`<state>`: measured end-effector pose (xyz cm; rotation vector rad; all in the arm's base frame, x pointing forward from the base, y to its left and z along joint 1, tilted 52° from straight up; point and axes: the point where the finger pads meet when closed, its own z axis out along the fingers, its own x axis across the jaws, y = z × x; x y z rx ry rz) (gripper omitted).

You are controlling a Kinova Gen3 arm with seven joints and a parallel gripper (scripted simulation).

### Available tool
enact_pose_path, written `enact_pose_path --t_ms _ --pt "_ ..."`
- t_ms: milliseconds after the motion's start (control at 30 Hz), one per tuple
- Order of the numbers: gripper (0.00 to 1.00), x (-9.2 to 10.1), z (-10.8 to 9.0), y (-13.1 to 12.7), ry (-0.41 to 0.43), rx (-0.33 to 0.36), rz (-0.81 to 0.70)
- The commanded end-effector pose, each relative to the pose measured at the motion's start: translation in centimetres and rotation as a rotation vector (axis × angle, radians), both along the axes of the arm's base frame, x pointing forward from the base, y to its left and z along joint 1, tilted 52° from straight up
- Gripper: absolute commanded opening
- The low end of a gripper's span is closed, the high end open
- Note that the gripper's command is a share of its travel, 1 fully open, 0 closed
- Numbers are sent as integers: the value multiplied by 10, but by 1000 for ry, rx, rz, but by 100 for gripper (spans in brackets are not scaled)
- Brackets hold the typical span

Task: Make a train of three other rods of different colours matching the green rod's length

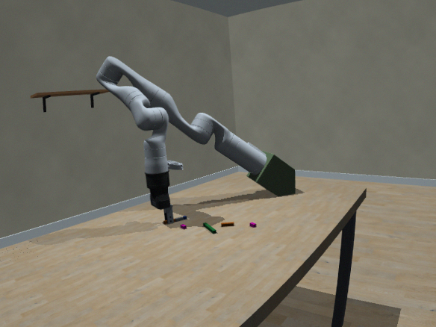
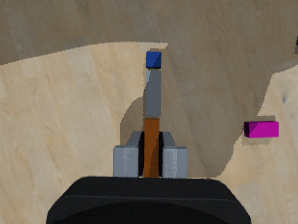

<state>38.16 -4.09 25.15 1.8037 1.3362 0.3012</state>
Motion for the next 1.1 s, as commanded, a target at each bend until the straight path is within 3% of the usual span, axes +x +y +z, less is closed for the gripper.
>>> enact_pose_path --t_ms 0,700,733,800,833,900,933,1067 --pt "24 0 0 0 0 0 1" --pt "24 0 0 0 0 0 1" --pt "30 0 0 0 0 0 1" --pt "30 0 0 0 0 0 1" --pt "36 0 0 0 0 0 1" --pt "36 0 0 0 0 0 1" --pt "42 0 0 0 0 0 1" --pt "48 0 0 0 0 0 1"
